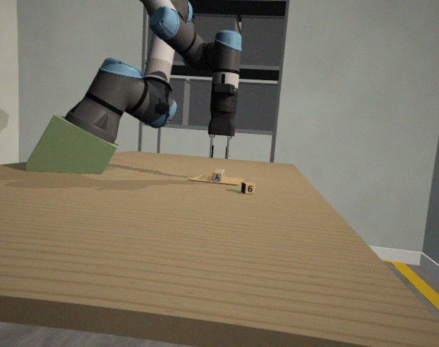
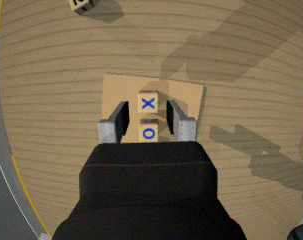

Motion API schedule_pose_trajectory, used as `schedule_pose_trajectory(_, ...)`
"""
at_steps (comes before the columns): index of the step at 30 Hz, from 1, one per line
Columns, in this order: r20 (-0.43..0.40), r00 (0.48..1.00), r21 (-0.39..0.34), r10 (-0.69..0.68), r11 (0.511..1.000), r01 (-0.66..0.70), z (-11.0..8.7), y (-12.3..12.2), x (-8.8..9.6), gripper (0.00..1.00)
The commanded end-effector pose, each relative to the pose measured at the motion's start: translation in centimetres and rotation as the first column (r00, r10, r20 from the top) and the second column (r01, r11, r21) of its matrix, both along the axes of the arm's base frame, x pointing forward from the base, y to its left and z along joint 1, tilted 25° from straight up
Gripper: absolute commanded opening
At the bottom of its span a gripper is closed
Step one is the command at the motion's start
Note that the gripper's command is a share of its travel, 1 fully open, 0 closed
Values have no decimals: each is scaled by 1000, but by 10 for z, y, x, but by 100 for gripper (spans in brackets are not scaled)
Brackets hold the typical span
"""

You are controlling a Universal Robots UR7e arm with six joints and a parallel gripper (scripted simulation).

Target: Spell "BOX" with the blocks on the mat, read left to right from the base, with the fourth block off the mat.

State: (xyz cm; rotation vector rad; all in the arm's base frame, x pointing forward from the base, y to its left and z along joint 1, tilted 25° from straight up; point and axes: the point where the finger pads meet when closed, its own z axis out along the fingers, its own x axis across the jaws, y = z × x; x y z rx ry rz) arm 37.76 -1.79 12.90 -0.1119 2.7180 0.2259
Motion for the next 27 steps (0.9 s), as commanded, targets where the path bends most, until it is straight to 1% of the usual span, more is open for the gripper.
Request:
schedule_pose_trajectory(1, 1, 1000, 0, 0, 1000, 0, 15, -3, -6, 79)
schedule_pose_trajectory(9, 1, 1000, 0, 0, 1000, 0, 22, -4, -10, 79)
schedule_pose_trajectory(14, 1, 1000, 0, 0, 1000, 0, 23, -4, -10, 79)
schedule_pose_trajectory(15, 1, 1000, 0, 0, 1000, 0, 23, -4, -10, 100)
schedule_pose_trajectory(27, 1, 1000, 0, 0, 1000, 0, 23, -4, -10, 100)
